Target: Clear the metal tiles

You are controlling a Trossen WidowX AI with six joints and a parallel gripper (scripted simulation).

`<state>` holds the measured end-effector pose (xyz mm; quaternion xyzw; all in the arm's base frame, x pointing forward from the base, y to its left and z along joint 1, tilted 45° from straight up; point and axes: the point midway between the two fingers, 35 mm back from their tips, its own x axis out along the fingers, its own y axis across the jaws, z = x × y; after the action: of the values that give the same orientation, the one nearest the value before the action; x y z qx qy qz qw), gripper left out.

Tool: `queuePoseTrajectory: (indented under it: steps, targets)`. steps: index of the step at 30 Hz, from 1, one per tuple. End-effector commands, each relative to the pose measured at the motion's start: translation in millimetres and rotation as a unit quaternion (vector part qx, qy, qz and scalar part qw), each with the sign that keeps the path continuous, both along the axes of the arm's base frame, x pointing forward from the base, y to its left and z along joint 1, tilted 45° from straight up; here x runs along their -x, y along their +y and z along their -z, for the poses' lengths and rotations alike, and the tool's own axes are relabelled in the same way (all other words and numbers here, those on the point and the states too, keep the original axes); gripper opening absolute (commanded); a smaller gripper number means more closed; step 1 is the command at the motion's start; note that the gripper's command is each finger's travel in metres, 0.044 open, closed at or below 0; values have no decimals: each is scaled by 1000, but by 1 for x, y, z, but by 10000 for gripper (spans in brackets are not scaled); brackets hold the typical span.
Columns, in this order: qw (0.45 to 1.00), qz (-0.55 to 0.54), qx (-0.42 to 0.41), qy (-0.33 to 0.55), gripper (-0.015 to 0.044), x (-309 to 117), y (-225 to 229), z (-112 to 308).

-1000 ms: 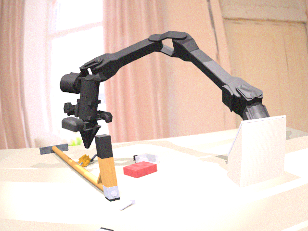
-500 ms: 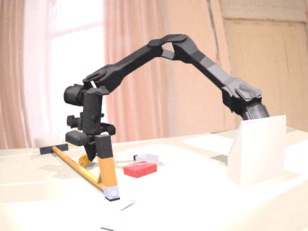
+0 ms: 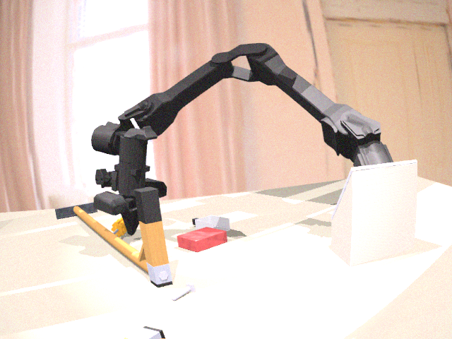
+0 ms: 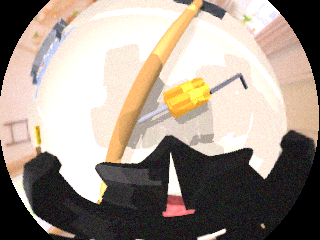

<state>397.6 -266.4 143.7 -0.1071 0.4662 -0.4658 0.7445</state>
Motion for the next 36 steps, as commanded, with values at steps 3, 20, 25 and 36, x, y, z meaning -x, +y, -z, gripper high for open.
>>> queuePoseTrajectory:
  steps: [3, 20, 25, 36]
  targets:
    - [1000, -2, -2, 1, 0, -7, 1, 2]
    - [1000, -2, -2, 1, 0, -24, 3, 5]
    - [1000, -2, -2, 1, 0, -28, 4, 6]
    - [1000, -2, -3, 0, 0, -39, 6, 8]
